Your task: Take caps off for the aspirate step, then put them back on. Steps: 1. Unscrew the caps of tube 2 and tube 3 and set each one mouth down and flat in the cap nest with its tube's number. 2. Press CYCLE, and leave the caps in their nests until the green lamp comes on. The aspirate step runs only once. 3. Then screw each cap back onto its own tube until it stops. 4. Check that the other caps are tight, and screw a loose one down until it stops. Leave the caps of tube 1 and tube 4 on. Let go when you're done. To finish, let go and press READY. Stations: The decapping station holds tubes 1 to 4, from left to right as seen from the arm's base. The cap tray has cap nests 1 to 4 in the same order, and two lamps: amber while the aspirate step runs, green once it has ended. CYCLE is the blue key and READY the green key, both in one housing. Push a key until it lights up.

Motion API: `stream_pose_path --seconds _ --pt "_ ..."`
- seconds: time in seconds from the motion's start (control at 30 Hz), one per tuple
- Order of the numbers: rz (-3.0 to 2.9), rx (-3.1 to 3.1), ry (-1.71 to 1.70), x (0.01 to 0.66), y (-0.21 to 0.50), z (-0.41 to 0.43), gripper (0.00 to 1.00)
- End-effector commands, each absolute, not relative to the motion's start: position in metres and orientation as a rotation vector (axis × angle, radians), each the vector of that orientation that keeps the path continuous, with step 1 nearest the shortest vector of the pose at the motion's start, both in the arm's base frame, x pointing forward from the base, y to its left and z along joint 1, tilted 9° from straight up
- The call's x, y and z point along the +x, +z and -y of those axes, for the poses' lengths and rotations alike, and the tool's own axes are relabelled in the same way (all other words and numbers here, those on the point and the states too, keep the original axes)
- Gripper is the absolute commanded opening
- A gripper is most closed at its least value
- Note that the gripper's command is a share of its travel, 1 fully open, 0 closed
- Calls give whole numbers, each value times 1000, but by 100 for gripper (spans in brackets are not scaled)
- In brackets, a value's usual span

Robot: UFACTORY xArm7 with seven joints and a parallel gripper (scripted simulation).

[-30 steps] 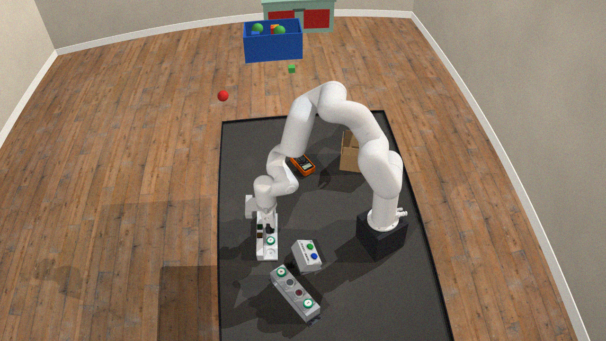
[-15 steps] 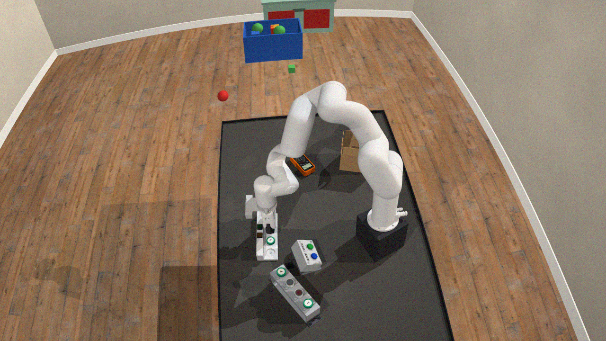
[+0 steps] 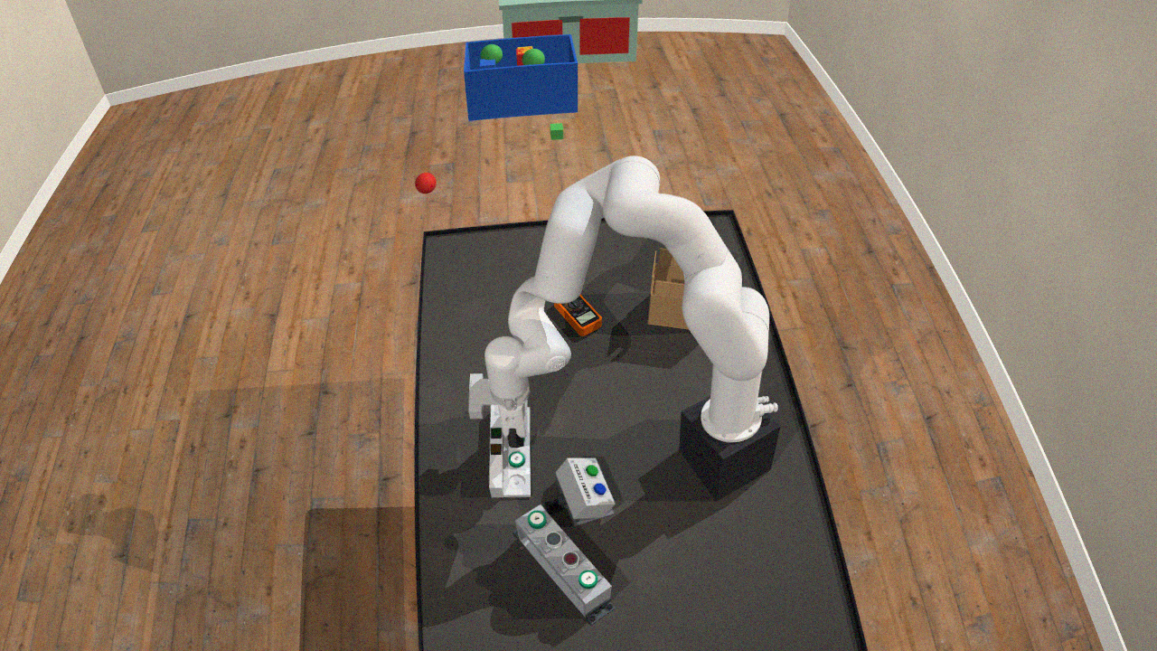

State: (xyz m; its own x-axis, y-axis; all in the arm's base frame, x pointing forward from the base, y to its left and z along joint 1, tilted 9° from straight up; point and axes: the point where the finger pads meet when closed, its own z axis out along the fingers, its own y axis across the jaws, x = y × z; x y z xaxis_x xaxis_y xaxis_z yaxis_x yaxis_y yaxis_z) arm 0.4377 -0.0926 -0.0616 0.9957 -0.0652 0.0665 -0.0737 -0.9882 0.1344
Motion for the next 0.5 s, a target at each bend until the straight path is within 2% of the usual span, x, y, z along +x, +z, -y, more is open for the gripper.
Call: stream_pose_path --seconds 0.0,0.43,0.47 --pt "104 3001 99 439 -62 93 0" --pt "104 3001 99 440 -65 93 0" --pt "104 3001 99 440 -65 93 46"
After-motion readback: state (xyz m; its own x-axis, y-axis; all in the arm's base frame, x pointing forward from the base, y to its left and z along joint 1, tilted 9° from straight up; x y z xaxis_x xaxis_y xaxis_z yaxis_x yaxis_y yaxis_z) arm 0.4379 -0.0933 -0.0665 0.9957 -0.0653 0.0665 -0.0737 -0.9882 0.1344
